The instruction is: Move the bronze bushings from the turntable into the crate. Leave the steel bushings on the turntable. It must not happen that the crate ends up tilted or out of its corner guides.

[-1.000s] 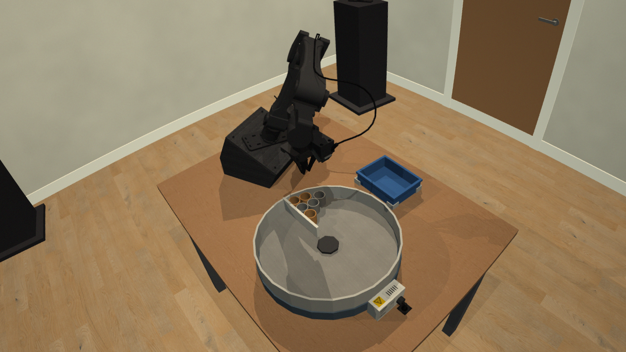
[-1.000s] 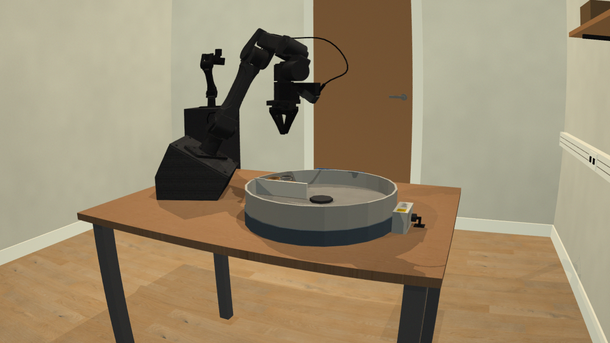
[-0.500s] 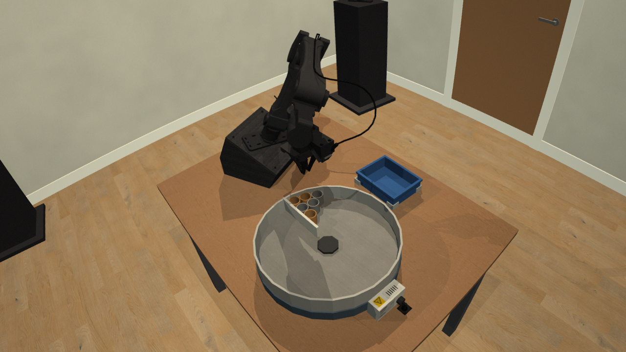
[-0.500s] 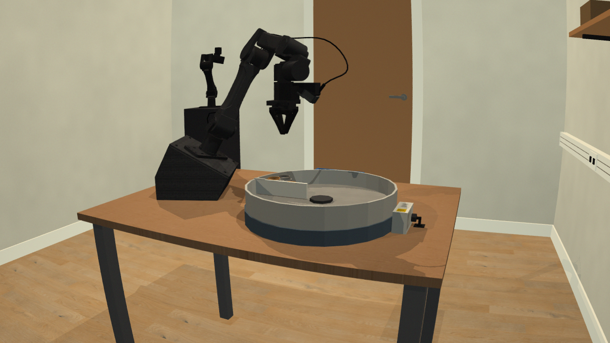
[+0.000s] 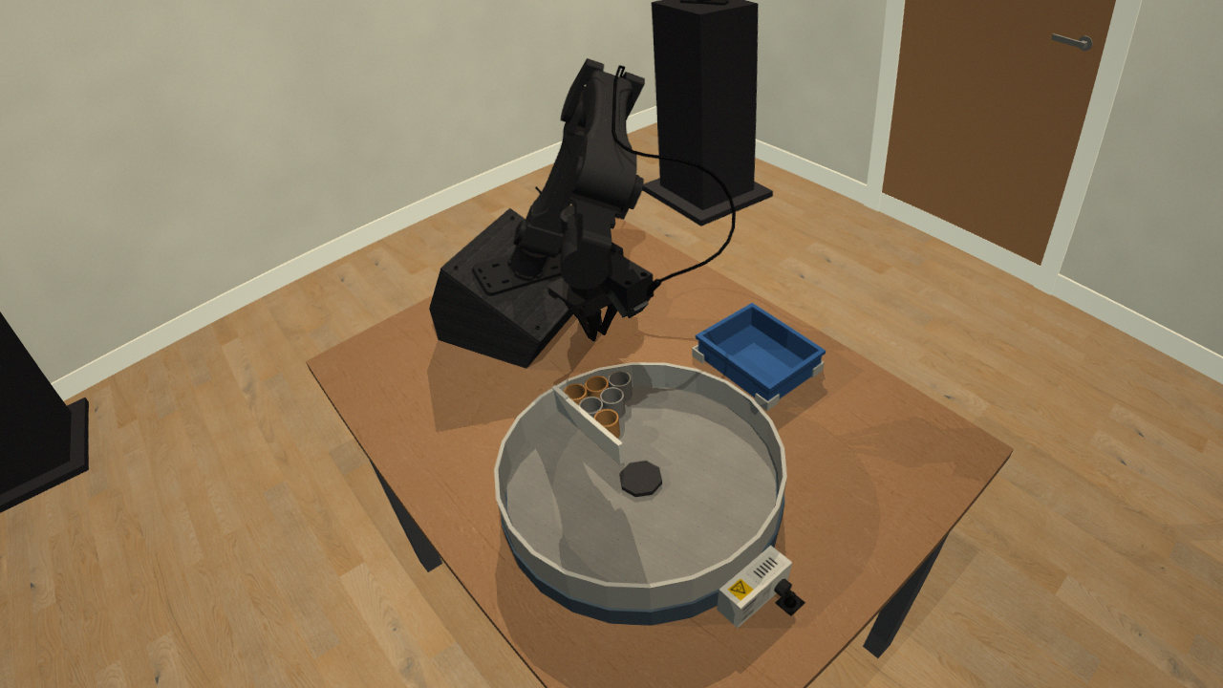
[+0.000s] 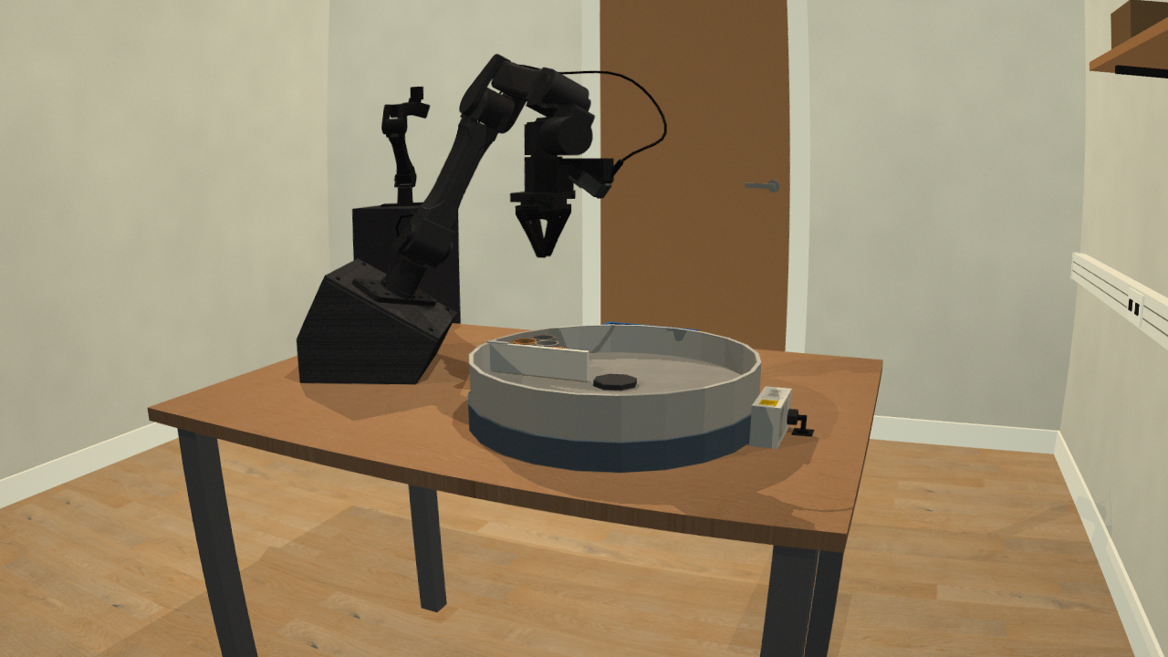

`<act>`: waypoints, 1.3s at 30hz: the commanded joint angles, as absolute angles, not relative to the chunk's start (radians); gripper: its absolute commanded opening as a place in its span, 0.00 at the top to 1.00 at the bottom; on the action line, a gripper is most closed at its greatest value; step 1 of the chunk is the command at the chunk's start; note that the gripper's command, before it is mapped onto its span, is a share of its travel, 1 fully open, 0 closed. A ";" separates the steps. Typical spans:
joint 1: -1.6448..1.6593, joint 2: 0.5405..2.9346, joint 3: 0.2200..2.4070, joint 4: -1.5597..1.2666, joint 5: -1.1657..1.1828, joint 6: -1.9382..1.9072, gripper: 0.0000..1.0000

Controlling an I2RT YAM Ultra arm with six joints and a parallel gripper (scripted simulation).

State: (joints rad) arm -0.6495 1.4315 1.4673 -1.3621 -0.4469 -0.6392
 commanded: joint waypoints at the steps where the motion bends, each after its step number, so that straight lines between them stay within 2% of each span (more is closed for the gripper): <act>1: -0.653 1.406 1.489 -1.371 -0.439 -0.631 0.82; 32: -0.653 1.406 1.489 -1.371 -0.439 -0.631 0.82; 33: -0.652 1.407 1.486 -1.368 -0.439 -0.629 0.85; 39: -0.615 1.443 1.423 -1.299 -0.430 -0.578 0.85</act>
State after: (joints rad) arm -0.6239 1.4414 1.4429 -1.3426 -0.4431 -0.6167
